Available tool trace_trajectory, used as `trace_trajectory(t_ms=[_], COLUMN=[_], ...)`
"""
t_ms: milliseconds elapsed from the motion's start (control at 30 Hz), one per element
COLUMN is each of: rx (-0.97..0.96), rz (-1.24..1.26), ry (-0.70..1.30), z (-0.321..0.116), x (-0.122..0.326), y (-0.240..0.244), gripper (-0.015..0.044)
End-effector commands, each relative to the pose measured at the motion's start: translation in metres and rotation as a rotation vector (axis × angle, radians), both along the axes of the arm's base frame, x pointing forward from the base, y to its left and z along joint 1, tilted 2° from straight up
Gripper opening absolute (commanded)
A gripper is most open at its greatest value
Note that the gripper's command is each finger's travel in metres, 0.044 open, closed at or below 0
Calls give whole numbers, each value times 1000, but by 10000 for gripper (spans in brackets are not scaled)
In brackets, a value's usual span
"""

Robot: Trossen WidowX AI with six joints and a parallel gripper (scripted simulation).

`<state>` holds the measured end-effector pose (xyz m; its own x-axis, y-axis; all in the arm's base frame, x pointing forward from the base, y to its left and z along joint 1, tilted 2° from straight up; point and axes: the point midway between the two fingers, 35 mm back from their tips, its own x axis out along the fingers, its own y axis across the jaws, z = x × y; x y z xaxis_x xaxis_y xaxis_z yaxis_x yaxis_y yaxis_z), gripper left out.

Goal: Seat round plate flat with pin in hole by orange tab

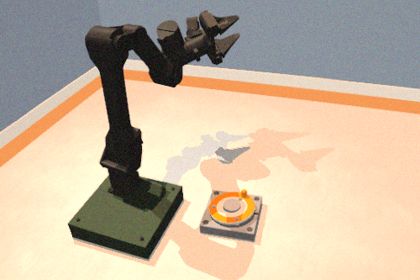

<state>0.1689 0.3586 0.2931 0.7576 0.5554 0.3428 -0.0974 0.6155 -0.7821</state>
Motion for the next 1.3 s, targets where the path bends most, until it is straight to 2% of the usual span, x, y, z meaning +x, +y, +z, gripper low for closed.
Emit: trace_trajectory(t_ms=[0,200,467,867,1267], rx=[-5,-144,-185,-78,116], rz=[-1,-59,-136,-349,-677], ry=[6,276,558,1056,1561], z=[-1,-52,-96,-156,-197], x=[3,89,139,177,159], y=[1,-8,-41,-127,-225], gripper=[374,216,6,0,0])
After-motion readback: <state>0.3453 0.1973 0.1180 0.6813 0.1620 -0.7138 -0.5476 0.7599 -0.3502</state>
